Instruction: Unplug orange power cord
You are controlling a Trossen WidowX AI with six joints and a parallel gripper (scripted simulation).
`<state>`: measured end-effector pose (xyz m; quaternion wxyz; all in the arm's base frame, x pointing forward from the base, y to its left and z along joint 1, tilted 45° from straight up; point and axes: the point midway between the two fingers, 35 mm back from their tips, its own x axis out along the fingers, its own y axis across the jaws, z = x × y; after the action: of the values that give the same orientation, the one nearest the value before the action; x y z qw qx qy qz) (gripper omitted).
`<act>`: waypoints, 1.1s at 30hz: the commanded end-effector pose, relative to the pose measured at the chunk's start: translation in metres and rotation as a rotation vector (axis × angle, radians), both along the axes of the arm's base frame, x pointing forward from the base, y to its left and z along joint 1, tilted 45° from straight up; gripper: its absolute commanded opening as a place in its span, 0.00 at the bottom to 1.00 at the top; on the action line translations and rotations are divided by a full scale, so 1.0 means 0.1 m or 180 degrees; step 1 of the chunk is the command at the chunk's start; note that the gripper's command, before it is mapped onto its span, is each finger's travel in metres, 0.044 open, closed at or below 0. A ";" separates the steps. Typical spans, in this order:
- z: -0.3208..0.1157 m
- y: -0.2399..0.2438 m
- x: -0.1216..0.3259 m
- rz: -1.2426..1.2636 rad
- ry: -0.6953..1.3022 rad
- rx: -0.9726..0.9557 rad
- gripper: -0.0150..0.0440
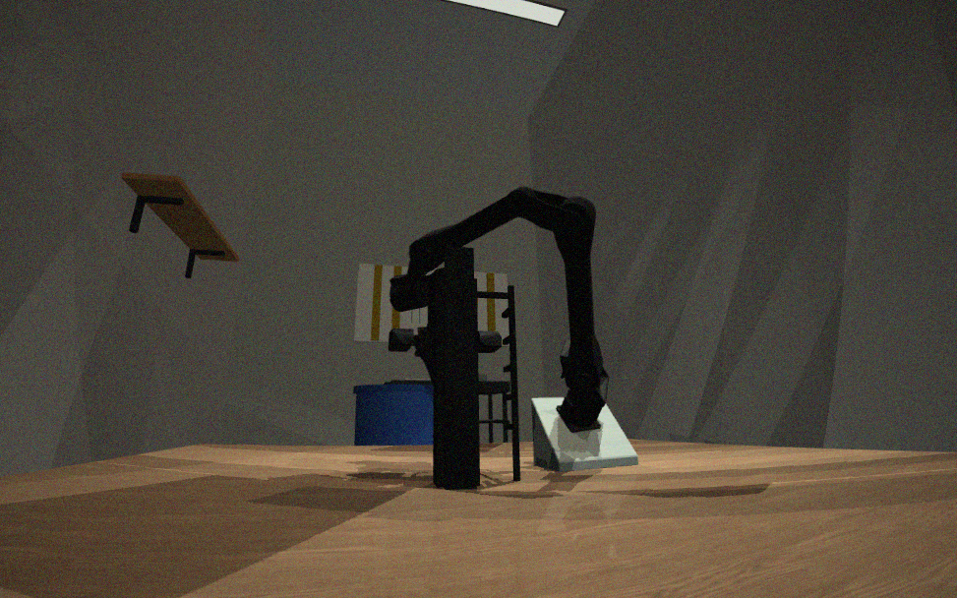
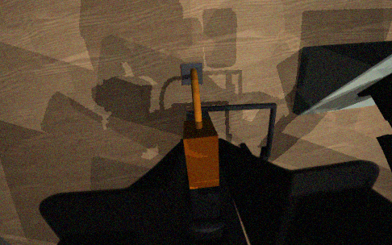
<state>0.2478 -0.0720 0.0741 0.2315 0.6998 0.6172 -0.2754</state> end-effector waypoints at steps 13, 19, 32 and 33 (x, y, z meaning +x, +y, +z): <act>-0.20 -0.30 -0.08 -0.0057 0.0046 -0.0197 0.52; -0.20 -0.30 -0.08 -0.0057 0.0046 -0.0197 0.79; -0.53 -0.81 -0.17 -0.0057 0.0045 -0.0211 1.00; -0.53 -0.81 -0.17 -0.0057 0.0045 -0.0211 1.00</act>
<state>0.2292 -0.1516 0.0208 0.2417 0.6991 0.5998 -0.3051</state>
